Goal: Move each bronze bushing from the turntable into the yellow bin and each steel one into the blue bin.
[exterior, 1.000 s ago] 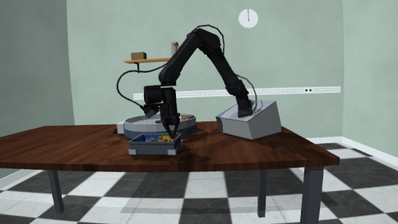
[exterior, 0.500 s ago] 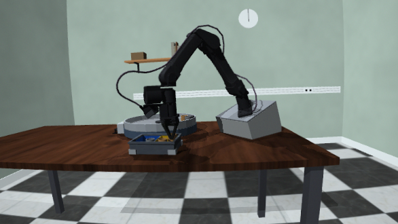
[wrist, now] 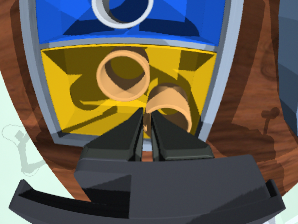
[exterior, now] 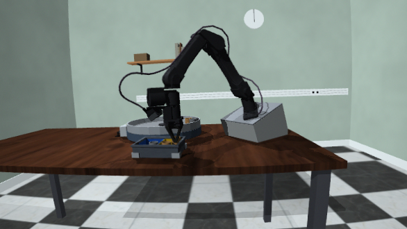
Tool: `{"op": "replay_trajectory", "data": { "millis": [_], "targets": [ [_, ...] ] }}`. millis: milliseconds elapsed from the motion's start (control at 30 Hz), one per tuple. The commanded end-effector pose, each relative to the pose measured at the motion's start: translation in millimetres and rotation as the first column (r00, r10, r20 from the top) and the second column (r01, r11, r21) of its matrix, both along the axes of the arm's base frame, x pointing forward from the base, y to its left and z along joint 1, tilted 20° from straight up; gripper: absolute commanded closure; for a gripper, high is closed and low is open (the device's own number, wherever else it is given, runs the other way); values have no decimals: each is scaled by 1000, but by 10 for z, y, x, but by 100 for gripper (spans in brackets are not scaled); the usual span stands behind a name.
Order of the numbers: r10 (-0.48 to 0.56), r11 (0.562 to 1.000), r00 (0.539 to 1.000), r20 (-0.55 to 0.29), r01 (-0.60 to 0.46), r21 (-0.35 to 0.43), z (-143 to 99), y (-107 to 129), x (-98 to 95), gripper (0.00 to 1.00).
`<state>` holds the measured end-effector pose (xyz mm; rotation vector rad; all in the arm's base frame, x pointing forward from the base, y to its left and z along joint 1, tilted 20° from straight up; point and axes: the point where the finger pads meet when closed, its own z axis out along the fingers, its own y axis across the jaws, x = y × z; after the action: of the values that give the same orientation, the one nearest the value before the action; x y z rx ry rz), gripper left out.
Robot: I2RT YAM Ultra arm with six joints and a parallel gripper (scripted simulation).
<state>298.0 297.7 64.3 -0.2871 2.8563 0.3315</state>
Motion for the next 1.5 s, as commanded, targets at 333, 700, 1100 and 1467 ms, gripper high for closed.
{"op": "replay_trajectory", "data": {
  "millis": [333, 700, 1100, 1467],
  "targets": [
    [0, 999, 999, 36, -2, 32, 145, 63, 24, 100],
    [2, 1000, 1000, 23, -3, 19, 64, 43, -12, 100],
    [-3, 1000, 1000, 31, 2, 26, 102, 51, 31, 100],
    [-3, 1000, 1000, 31, 2, 26, 102, 51, 31, 100]
  ]
}}
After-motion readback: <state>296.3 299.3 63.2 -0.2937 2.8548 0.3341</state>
